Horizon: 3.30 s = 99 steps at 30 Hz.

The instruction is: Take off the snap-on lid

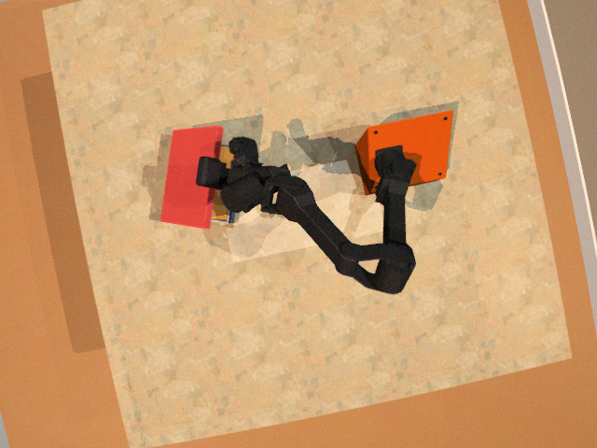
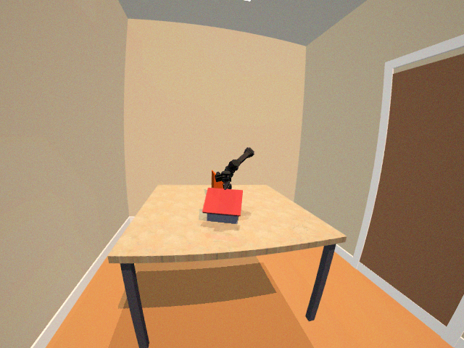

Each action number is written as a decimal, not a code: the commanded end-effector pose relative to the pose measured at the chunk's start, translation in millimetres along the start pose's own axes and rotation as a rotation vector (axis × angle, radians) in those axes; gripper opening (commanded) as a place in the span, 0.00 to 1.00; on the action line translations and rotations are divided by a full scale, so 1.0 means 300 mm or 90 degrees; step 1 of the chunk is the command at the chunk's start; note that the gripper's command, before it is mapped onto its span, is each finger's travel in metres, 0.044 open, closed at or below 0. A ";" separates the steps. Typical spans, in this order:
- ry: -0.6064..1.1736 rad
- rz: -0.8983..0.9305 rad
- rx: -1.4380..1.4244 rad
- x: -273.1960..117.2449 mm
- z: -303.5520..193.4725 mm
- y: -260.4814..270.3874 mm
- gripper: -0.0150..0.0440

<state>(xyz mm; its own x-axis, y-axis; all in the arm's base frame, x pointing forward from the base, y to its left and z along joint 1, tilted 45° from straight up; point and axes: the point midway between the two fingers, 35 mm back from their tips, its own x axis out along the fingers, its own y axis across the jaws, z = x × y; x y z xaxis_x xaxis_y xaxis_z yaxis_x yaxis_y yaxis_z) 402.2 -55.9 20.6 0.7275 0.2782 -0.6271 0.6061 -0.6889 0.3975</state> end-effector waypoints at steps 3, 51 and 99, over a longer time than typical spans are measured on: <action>0.003 0.009 -0.007 -0.016 -0.005 0.050 0.25; 0.001 0.009 -0.008 -0.109 0.062 0.135 0.25; -0.002 0.009 -0.010 -0.144 0.382 0.111 0.25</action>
<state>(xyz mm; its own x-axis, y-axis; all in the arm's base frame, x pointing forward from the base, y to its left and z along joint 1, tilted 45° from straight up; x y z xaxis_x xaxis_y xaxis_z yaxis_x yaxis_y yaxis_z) 355.8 -160.4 -13.4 0.7283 0.2708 -0.6295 0.6038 -0.6879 0.4028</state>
